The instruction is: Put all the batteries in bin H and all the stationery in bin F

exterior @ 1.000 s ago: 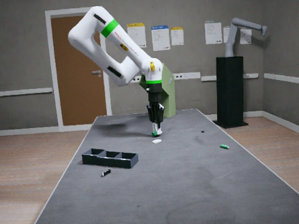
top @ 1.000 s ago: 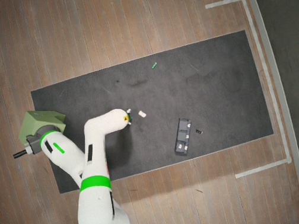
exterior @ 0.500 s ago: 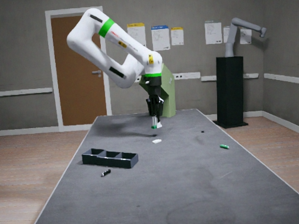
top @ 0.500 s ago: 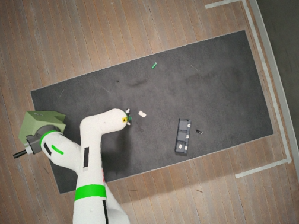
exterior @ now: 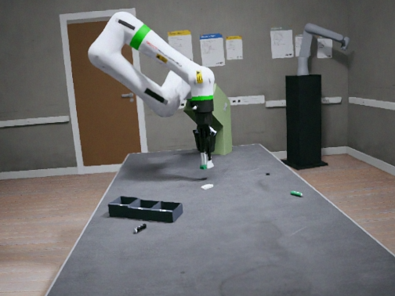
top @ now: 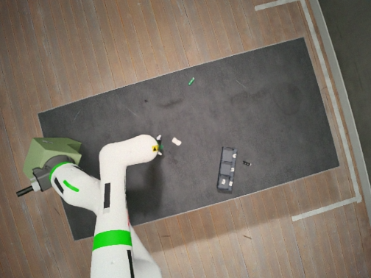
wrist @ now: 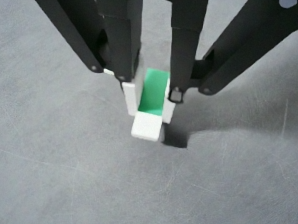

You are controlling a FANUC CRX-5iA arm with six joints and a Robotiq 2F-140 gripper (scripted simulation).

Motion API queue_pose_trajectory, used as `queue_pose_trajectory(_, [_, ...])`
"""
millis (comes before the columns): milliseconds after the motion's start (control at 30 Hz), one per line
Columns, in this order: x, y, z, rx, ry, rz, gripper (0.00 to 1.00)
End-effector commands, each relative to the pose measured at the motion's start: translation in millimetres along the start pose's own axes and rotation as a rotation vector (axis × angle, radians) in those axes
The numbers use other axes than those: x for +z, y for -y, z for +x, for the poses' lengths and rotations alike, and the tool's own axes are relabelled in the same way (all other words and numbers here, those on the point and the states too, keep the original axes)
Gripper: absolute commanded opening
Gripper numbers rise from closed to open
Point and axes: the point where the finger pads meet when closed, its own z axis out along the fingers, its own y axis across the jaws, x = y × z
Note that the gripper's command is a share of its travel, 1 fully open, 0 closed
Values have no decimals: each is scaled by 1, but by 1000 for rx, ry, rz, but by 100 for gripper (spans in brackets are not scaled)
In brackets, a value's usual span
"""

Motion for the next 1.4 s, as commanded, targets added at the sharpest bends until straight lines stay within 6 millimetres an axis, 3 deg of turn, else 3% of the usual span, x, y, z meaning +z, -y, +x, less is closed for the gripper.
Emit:
queue_pose_trajectory(0, [-7, 0, 0, 0, 0, 0, 20])
queue_pose_trajectory(267, [-7, -1, -12, 0, 0, 0, 20])
queue_pose_trajectory(767, [-7, -5, -102, 0, 0, 0, 20])
queue_pose_trajectory(833, [-7, -5, -102, 0, 0, 0, 20])
queue_pose_trajectory(1367, [-7, -10, -192, 0, 0, 0, 20])
